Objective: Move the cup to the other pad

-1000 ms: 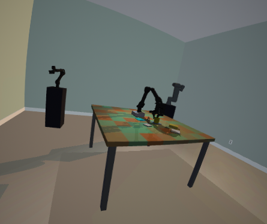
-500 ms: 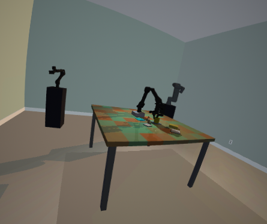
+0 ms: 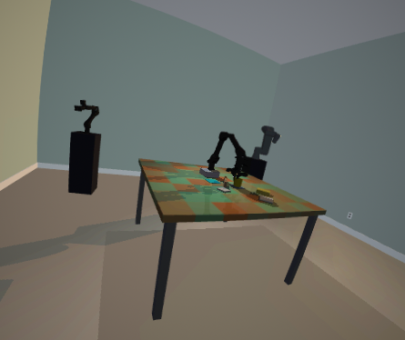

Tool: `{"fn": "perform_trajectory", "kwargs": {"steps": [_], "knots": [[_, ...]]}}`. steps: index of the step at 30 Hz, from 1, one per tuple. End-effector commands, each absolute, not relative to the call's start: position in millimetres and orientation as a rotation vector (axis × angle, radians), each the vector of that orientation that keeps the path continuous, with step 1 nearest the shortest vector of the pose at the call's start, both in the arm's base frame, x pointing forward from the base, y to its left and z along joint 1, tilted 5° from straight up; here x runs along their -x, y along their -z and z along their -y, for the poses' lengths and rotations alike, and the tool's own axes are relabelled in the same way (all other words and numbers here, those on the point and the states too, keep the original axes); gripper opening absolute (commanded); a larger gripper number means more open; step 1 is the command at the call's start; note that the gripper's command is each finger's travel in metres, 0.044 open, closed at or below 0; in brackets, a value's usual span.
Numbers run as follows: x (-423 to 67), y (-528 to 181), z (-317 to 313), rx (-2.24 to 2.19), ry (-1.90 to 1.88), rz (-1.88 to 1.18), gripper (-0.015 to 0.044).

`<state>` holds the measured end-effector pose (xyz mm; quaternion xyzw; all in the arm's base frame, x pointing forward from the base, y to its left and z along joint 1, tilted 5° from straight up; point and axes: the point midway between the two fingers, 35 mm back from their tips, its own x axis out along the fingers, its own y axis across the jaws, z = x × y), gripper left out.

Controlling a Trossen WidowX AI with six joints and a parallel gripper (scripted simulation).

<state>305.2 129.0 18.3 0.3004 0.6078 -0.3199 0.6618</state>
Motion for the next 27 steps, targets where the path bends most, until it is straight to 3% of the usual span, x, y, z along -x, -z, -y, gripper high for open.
{"fn": "perform_trajectory", "kwargs": {"steps": [1, 27], "knots": [[-305.3, -19.0, -129.2, -0.680, 0.723, -1.374, 0.0000], [-295.2, -85.7, -133.1, -0.667, 0.724, -1.384, 0.0000]]}}
